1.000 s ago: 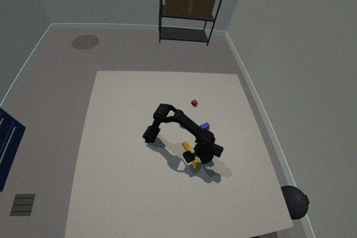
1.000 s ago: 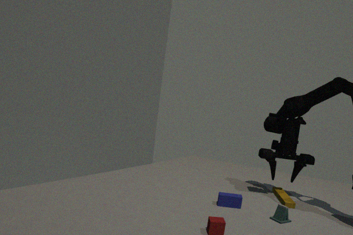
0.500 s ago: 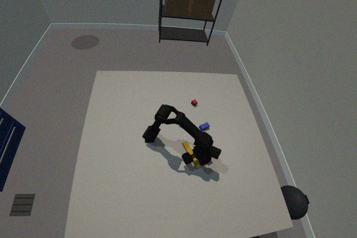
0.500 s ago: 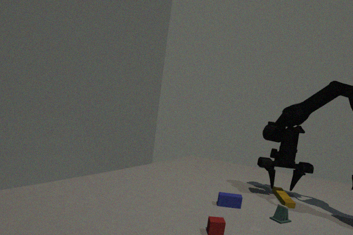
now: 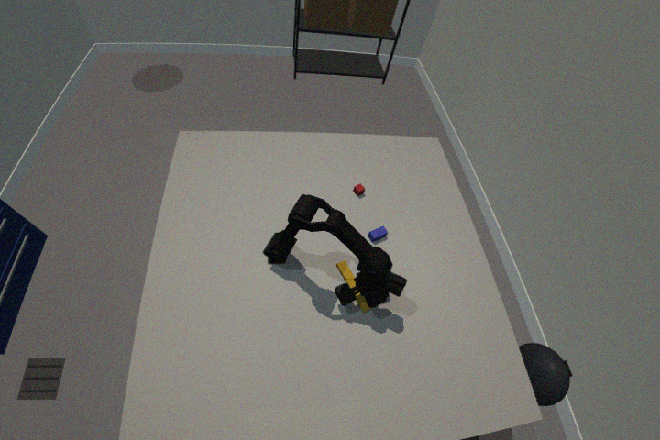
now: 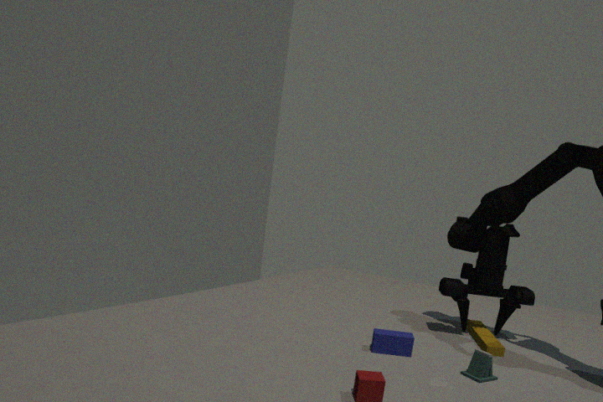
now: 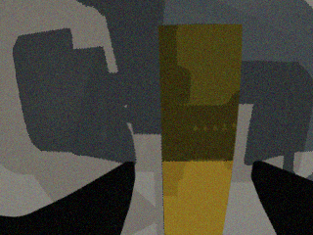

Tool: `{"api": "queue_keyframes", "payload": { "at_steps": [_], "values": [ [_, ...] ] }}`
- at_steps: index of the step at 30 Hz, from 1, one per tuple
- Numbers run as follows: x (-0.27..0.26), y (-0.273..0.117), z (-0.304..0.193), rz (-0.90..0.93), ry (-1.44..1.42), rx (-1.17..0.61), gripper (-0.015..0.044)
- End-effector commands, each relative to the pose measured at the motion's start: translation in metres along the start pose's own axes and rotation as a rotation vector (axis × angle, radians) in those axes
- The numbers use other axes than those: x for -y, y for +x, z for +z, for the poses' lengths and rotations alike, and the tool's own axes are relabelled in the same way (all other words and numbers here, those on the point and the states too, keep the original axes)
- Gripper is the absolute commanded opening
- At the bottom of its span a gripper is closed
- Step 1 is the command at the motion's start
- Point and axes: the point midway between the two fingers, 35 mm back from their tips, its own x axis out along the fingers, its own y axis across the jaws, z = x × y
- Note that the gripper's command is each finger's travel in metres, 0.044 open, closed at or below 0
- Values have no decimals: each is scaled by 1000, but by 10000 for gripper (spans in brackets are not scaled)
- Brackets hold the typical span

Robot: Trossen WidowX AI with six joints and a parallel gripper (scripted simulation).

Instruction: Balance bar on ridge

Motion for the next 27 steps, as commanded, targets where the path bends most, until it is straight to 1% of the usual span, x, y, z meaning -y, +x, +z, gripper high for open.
{"api": "queue_keyframes", "payload": {
  "at_steps": [1,7,13,20,24,27],
  "values": [
    [1,1,0,-3,-4,1,315],
    [1,1,0,-3,-4,1,315],
    [0,0,0,-1,0,-1,157],
    [0,0,0,-1,0,-1,111],
    [0,-6,1,-1,0,0,6],
    [-1,-13,2,-1,-1,0,0]
  ]
}}
